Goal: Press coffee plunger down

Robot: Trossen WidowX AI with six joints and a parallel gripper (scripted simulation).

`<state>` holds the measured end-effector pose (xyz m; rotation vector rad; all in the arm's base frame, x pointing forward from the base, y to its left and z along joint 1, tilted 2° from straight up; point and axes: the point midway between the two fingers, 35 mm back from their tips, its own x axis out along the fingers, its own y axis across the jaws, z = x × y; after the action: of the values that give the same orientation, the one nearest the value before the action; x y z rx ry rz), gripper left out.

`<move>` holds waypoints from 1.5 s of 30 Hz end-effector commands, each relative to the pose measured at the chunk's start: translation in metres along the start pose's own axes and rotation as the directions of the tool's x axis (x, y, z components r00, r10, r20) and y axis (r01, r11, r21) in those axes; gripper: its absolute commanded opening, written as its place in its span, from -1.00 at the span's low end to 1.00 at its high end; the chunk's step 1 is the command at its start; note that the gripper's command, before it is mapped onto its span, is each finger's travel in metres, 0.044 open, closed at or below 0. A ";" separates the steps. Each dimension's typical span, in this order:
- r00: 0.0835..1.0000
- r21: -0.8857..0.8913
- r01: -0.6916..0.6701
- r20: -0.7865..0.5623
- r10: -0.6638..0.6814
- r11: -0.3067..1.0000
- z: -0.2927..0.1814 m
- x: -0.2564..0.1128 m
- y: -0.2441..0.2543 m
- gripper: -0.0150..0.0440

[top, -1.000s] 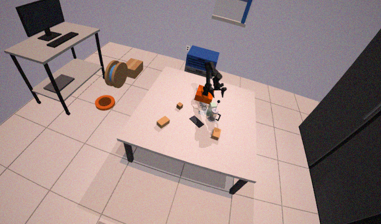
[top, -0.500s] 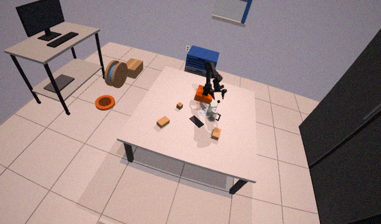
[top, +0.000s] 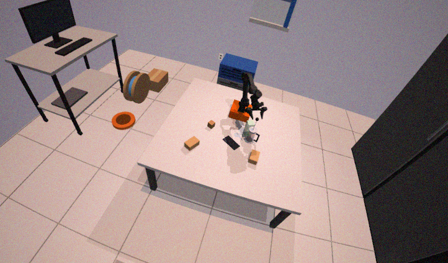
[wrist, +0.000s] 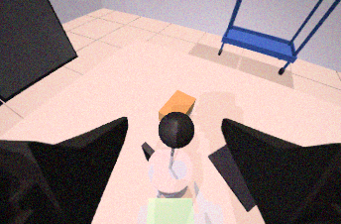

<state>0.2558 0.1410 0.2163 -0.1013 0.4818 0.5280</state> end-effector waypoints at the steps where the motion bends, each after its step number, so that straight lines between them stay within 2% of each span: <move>1: 1.000 0.005 0.004 -0.002 -0.004 1.000 -0.001 0.002 -0.001 0.56; 8: 1.000 0.005 0.004 -0.002 -0.004 1.000 -0.001 0.002 -0.001 -0.07; 21: 1.000 0.005 0.004 -0.002 -0.004 1.000 -0.003 0.004 -0.001 -0.08; 45: 1.000 0.005 0.004 -0.001 -0.004 1.000 -0.032 0.031 -0.001 -0.08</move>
<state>0.2674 0.1484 0.1991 -0.0884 0.4240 0.5297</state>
